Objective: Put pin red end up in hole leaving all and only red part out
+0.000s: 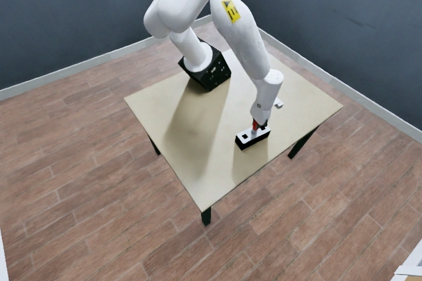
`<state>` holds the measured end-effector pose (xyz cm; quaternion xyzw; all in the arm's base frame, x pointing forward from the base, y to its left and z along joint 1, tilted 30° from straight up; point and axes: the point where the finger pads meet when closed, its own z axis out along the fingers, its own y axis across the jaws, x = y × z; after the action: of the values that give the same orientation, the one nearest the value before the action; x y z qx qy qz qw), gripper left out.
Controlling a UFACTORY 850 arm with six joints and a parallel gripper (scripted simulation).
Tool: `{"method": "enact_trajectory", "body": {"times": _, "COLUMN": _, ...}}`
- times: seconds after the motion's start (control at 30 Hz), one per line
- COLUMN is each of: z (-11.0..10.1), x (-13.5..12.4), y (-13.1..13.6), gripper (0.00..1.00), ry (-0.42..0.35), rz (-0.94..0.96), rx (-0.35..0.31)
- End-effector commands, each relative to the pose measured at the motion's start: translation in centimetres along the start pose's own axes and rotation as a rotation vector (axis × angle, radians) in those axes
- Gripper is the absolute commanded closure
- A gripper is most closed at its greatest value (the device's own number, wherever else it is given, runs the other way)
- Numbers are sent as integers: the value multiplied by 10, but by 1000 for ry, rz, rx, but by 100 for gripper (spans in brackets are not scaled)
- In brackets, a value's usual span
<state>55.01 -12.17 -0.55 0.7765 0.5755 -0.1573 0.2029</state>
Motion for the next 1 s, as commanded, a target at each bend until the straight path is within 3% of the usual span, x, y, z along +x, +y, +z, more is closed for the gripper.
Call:
{"method": "enact_trajectory", "body": {"times": 0.0, "z": 1, "x": 0, "y": 1, "gripper": 100, "ry": 1, "rz": 0, "rx": -2}}
{"method": "enact_trajectory", "body": {"times": 0.97, "z": 5, "x": 0, "y": 2, "gripper": 100, "ry": 1, "rz": 0, "rx": -2}}
